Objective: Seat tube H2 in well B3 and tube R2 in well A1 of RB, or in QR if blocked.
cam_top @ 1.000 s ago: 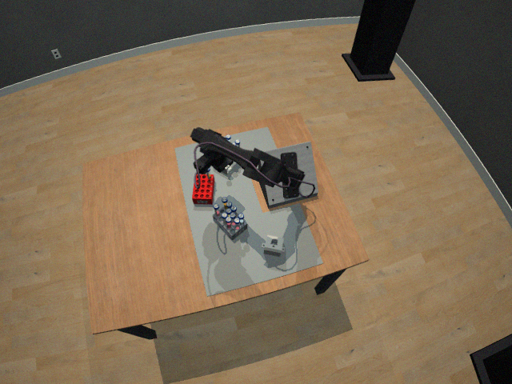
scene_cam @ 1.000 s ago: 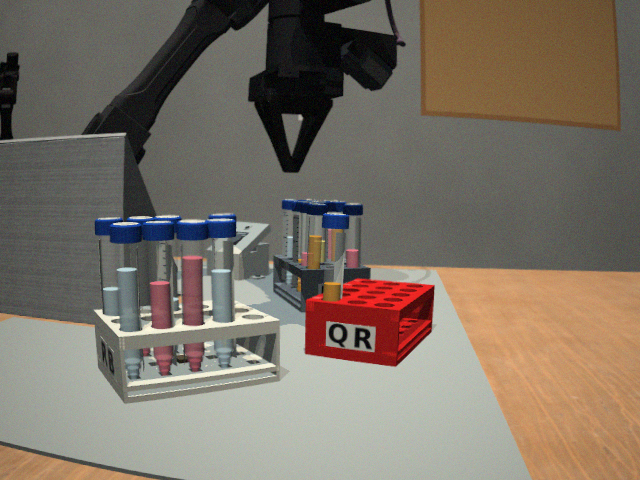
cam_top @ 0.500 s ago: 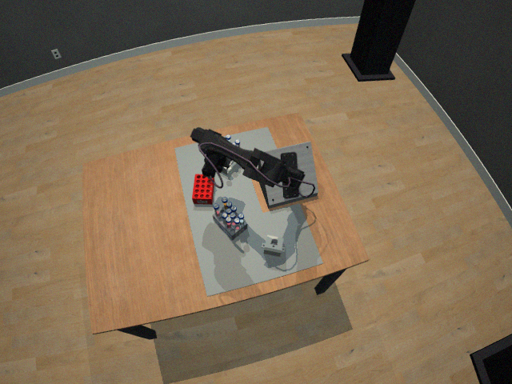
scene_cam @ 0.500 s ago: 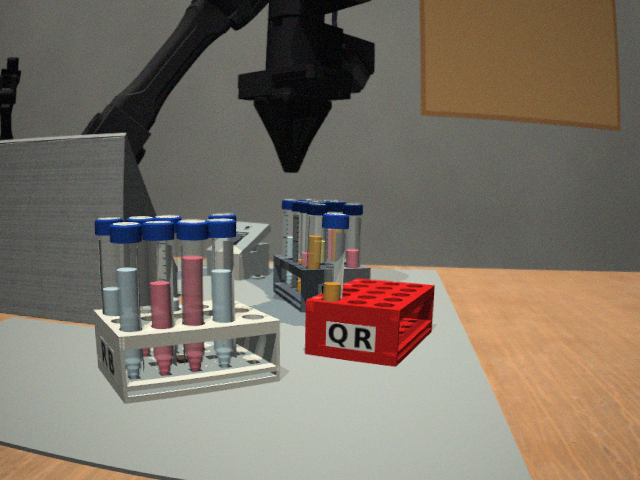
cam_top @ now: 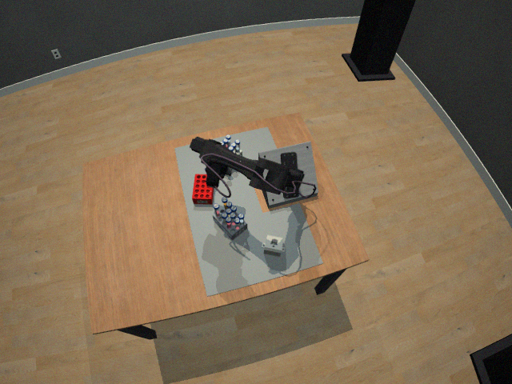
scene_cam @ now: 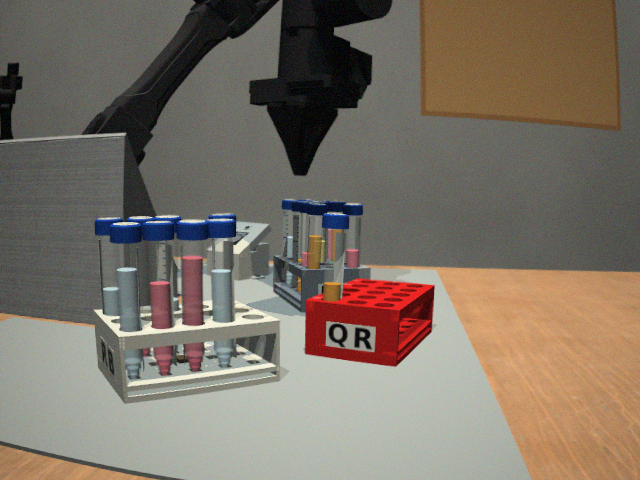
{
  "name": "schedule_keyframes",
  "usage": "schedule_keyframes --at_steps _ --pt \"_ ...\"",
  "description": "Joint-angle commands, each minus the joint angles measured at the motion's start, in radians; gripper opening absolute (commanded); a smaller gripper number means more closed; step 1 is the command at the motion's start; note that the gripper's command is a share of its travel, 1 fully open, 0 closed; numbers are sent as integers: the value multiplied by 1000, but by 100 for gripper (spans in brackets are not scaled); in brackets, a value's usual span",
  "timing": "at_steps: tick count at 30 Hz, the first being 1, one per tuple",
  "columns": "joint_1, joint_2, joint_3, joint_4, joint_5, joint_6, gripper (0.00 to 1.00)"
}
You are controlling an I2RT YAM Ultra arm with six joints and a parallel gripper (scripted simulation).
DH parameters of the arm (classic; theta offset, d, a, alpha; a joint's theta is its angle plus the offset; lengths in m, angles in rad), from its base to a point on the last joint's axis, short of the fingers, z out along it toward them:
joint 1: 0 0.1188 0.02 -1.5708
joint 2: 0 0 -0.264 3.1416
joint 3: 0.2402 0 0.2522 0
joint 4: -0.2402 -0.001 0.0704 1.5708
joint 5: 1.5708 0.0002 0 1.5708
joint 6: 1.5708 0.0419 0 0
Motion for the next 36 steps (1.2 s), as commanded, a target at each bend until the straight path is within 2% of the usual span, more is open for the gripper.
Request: schedule_keyframes --at_steps 1,36 --pt "14 -50 -16 -27 -35 41 0" --pt "11 -60 -14 -29 -41 54 0"
